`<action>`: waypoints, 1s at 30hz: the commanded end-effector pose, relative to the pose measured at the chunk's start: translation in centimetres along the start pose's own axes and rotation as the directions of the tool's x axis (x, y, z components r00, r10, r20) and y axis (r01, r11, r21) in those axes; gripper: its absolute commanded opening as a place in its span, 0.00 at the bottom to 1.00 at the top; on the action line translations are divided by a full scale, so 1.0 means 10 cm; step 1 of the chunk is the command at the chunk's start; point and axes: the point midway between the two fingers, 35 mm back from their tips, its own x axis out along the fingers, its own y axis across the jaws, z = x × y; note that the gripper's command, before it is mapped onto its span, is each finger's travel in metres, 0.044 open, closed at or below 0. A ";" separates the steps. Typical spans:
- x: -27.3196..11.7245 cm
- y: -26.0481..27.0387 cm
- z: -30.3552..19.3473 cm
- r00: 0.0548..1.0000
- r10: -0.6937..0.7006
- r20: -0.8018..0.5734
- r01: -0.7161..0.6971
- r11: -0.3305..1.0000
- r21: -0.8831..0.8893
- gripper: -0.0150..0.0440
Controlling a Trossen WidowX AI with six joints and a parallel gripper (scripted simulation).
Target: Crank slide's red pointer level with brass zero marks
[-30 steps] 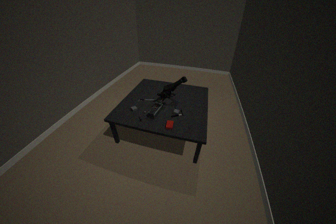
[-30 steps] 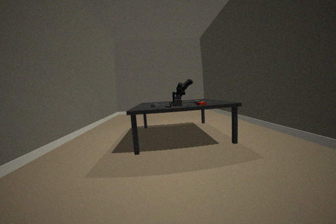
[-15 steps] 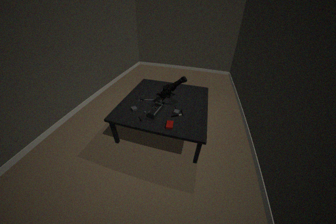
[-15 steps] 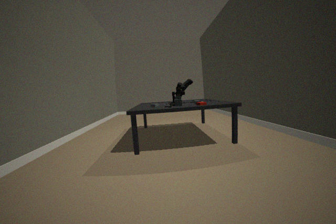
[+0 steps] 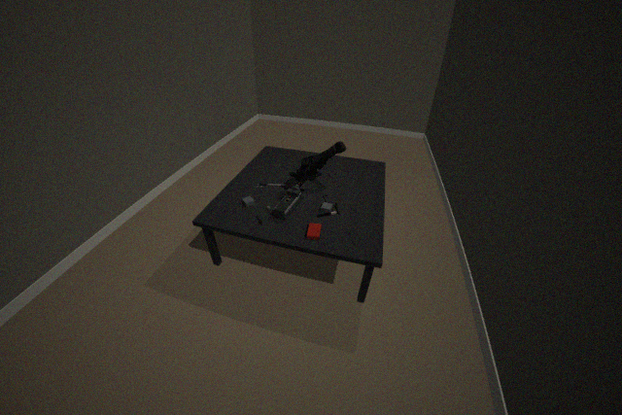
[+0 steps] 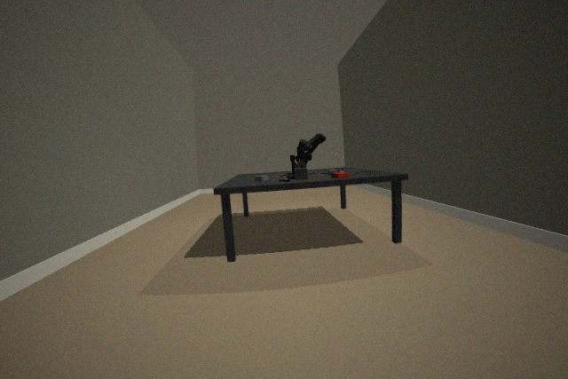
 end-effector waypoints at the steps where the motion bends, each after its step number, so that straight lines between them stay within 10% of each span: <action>1: -0.02 -0.09 0.01 1.000 -0.021 0.009 0.021 1.000 0.013 0.25; 30: 0.02 -0.24 -0.03 1.000 -0.021 0.009 0.021 1.000 0.012 0.25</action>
